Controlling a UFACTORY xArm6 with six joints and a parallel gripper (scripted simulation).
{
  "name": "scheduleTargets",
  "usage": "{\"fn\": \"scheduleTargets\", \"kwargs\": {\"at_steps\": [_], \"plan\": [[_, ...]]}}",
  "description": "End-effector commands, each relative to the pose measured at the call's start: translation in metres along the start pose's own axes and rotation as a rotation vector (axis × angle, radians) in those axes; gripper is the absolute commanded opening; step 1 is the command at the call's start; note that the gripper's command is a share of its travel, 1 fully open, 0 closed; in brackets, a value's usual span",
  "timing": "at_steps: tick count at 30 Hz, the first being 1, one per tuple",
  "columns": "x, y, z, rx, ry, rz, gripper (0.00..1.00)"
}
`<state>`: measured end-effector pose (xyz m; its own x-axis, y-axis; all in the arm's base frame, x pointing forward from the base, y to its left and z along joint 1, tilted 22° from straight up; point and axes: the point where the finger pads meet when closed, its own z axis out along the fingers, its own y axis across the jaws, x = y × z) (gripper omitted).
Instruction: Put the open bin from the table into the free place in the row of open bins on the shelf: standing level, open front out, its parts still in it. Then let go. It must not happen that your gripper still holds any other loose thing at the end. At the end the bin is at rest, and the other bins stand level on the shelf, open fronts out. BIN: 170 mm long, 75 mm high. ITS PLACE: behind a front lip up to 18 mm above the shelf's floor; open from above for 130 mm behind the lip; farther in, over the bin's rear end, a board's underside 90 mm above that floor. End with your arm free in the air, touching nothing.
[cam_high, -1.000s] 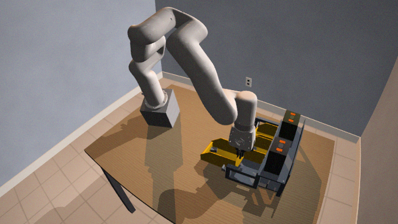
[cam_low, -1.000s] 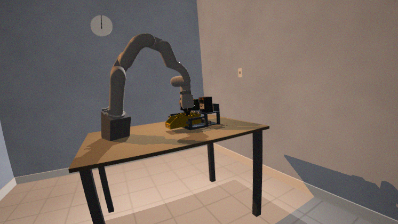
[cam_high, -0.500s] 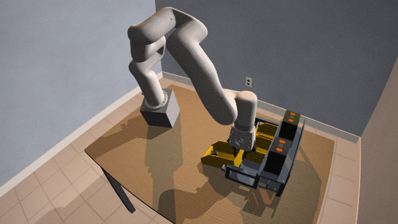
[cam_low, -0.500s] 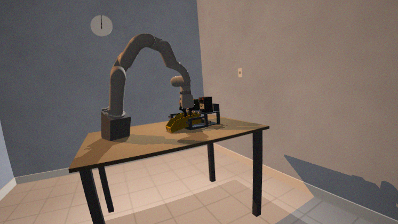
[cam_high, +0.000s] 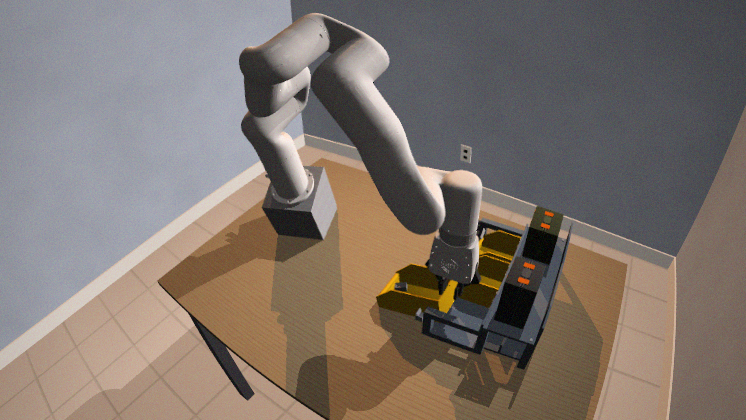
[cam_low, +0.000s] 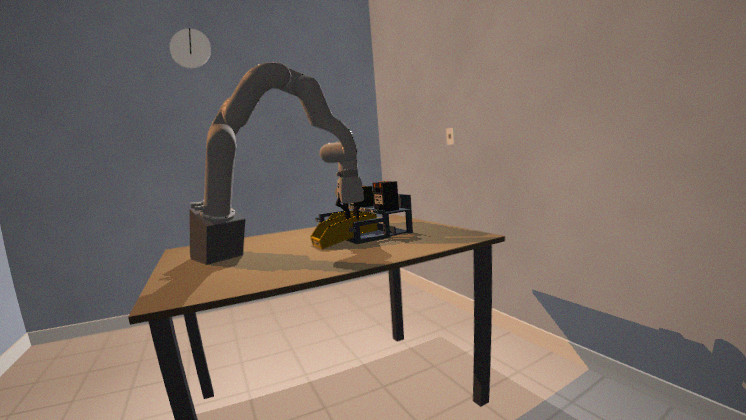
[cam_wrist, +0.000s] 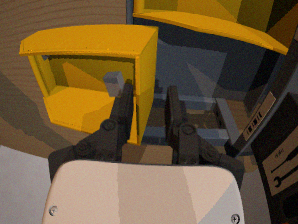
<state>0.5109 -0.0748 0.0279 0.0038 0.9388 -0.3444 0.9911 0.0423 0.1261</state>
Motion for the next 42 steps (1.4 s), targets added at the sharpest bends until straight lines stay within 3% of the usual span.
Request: {"fn": "scheduleTargets", "kwargs": {"at_steps": [1,39,42], "plan": [[0.000,0.002,-0.001,-0.004,0.000,0.001,0.33],[0.000,0.002,-0.001,-0.004,0.000,0.001,0.33],[0.000,0.002,-0.019,-0.004,0.000,0.001,0.33]]}}
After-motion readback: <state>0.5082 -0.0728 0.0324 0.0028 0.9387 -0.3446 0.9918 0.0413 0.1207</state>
